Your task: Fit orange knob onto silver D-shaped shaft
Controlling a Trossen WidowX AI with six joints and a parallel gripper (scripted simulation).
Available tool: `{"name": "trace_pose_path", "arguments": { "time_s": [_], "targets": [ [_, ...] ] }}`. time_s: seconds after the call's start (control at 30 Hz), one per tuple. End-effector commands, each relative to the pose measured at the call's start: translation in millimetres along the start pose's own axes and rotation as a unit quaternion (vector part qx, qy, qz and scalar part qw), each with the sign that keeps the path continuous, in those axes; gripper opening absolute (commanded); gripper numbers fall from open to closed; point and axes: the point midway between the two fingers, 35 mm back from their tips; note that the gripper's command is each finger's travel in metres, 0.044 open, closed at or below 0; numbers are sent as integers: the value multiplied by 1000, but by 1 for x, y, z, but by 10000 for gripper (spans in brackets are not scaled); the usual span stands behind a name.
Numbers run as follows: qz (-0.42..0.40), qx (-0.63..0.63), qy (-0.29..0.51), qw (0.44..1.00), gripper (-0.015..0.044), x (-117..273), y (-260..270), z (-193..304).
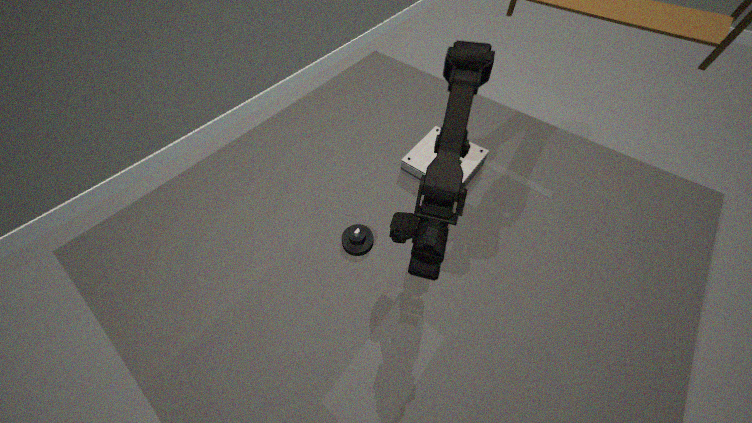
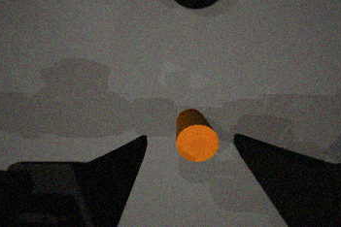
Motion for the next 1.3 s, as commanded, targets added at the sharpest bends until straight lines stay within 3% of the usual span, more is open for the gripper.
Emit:
{"name": "trace_pose_path", "arguments": {
  "time_s": [0.0, 0.77, 1.07, 1.27],
  "targets": [
    [7, -1, 4, 1000, 440, -10, -4, 2],
    [7, -1, 4, 1000, 440, -44, -7, 3],
    [7, -1, 4, 1000, 204, -44, -7, 3],
    [7, -1, 4, 1000, 164, -44, -7, 3]
  ]
}}
Point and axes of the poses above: the point midway between the two fingers, 35 mm back from their tips, its own x axis back along the fingers, its own y axis across the jaws, z = x × y, and after that the axes turned 6 degrees about x, right-handed
